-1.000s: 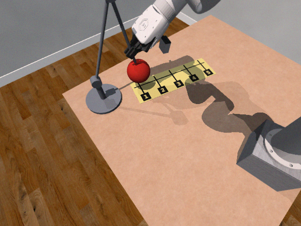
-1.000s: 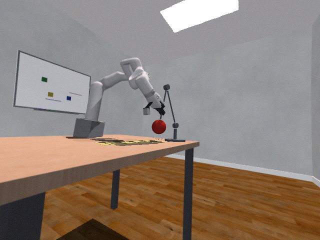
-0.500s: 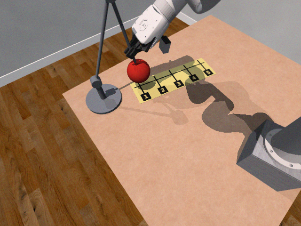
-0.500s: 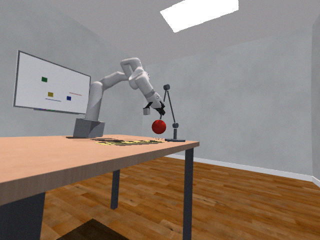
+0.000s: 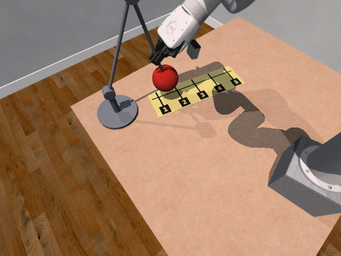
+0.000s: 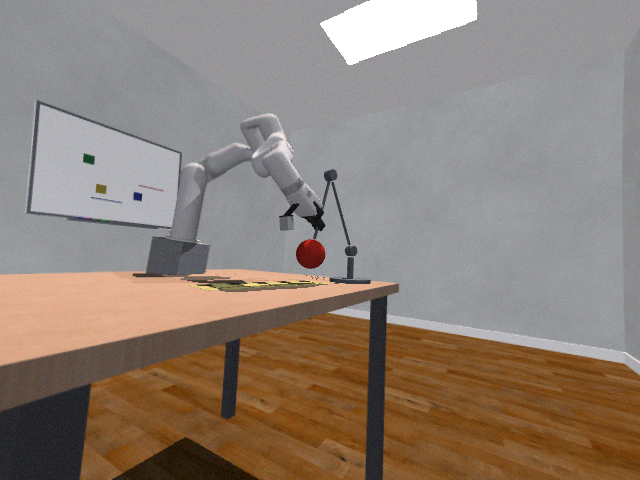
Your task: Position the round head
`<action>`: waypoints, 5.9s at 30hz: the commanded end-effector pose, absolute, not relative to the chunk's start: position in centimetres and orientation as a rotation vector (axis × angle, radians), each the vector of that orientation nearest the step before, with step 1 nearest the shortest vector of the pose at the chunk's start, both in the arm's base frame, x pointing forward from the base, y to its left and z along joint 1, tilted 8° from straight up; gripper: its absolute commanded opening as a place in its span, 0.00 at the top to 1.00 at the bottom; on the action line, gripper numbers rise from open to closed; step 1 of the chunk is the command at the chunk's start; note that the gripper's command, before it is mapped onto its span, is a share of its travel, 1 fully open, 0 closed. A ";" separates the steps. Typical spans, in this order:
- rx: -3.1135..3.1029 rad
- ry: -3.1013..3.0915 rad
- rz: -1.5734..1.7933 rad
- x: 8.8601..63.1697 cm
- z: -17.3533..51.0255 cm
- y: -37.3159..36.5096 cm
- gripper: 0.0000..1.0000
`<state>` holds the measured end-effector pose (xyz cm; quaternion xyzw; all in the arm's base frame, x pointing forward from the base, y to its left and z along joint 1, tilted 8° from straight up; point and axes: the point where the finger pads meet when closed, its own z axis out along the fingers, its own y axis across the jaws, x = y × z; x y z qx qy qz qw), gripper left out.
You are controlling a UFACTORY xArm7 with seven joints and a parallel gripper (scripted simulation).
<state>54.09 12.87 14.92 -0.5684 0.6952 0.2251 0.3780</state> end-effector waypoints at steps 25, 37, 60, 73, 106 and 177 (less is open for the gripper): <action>-1.457 1.773 0.572 53.3 14.4 8.6 0.00; -1.456 1.774 0.571 53.4 14.4 8.7 0.00; -1.456 1.774 0.571 53.4 14.4 8.7 0.00; -1.456 1.774 0.571 53.4 14.4 8.7 0.00; -1.456 1.774 0.571 53.2 14.7 8.4 0.00; -1.453 1.775 0.567 50.0 22.0 -0.6 0.00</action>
